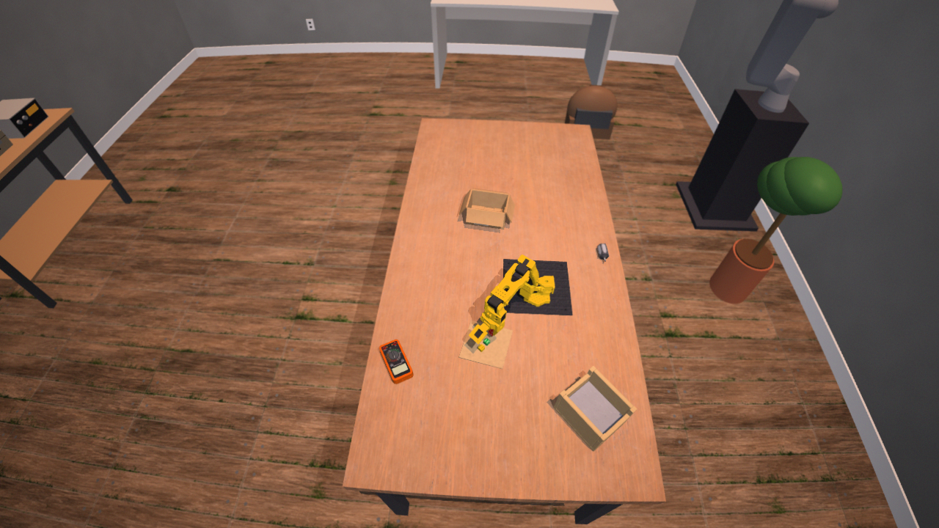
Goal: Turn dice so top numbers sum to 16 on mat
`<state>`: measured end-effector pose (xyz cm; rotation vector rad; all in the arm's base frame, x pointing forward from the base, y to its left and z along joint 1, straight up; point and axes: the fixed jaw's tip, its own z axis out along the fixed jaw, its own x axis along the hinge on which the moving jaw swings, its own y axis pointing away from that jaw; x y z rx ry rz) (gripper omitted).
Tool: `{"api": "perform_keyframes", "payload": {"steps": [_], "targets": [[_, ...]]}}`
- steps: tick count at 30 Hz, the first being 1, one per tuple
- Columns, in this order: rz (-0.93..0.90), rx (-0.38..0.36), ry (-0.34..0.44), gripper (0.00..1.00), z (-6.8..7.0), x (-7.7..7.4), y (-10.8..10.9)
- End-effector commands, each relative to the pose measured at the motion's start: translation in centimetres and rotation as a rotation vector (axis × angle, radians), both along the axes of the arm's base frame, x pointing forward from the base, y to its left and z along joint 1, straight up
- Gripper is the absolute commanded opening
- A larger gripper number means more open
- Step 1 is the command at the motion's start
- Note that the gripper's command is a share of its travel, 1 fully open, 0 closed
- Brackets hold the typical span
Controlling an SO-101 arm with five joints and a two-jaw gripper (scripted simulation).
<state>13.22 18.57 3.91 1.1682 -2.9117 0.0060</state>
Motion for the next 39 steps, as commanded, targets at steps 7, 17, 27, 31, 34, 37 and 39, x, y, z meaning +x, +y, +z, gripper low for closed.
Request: {"api": "perform_keyframes", "payload": {"steps": [7,17,27,31,34,37,39], "targets": [[0.000,0.003,-0.001,0.00,-0.2,-0.2,0.1],[0.000,0.003,-0.001,0.00,-0.8,-0.2,0.1],[0.000,0.003,-0.001,0.00,-0.9,-0.2,0.1],[0.000,0.003,-0.001,0.00,-1.2,-0.2,0.0],[0.000,0.003,-0.001,0.00,-1.4,-0.2,0.0],[0.000,0.003,-0.001,0.00,-1.4,-0.2,0.0],[0.000,0.003,-0.001,0.00,-1.4,-0.2,0.0]]}}
